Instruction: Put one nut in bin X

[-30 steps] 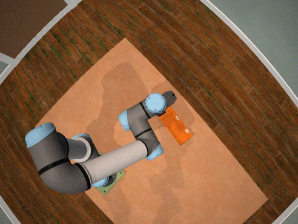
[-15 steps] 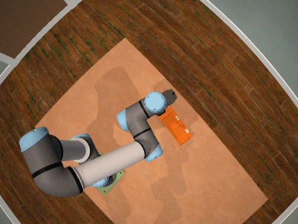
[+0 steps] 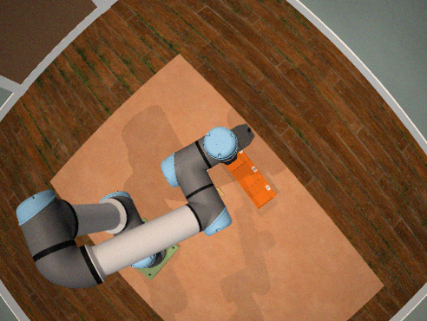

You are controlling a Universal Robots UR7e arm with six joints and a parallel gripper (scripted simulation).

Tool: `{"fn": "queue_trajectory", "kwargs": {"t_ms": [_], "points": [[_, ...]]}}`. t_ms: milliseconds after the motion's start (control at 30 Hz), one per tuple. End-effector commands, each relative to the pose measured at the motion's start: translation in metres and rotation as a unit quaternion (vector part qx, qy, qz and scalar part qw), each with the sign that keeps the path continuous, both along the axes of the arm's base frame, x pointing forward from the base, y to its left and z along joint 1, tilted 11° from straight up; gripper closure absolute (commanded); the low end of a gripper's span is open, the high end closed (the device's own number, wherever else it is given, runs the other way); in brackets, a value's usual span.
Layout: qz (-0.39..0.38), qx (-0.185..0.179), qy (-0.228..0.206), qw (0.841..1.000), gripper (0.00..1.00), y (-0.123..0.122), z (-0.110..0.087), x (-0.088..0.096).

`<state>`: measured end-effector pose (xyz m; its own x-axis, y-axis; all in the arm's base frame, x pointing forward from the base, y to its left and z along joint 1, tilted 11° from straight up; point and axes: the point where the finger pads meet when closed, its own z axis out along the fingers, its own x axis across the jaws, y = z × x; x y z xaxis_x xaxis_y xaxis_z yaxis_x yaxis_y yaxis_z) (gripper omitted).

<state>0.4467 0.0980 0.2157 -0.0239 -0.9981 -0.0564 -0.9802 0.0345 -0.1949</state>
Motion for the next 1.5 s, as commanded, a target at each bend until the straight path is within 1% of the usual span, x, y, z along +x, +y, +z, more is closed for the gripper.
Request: {"fn": "queue_trajectory", "kwargs": {"t_ms": [0, 67, 433, 467, 533, 633, 700, 733, 833, 1200, 1267, 1433, 1467], "points": [[0.000, 0.001, 0.002, 1.000, 0.69, -0.003, 0.044, -0.009], [0.000, 0.001, 0.002, 1.000, 0.69, -0.004, 0.061, -0.012], [0.000, 0.001, 0.002, 1.000, 0.69, -0.004, 0.062, -0.012], [-0.024, 0.005, 0.003, 1.000, 0.36, -0.001, 0.056, -0.017], [-0.073, 0.015, 0.006, 0.997, 0.36, 0.005, 0.044, -0.027], [-0.112, 0.023, 0.008, 0.993, 0.36, 0.015, 0.026, -0.041], [-0.112, 0.023, 0.008, 0.993, 0.36, 0.015, 0.026, -0.041], [-0.153, 0.032, 0.011, 0.988, 0.36, 0.018, 0.020, -0.046], [-0.179, 0.036, 0.011, 0.983, 0.36, 0.028, 0.002, -0.061], [-0.179, 0.036, 0.011, 0.983, 0.36, 0.063, -0.064, -0.114], [-0.179, 0.036, 0.011, 0.983, 0.36, 0.063, -0.064, -0.114], [-0.179, 0.036, 0.012, 0.983, 0.36, 0.079, -0.094, -0.141], [-0.179, 0.036, 0.012, 0.983, 0.36, 0.081, -0.094, -0.143]]}}
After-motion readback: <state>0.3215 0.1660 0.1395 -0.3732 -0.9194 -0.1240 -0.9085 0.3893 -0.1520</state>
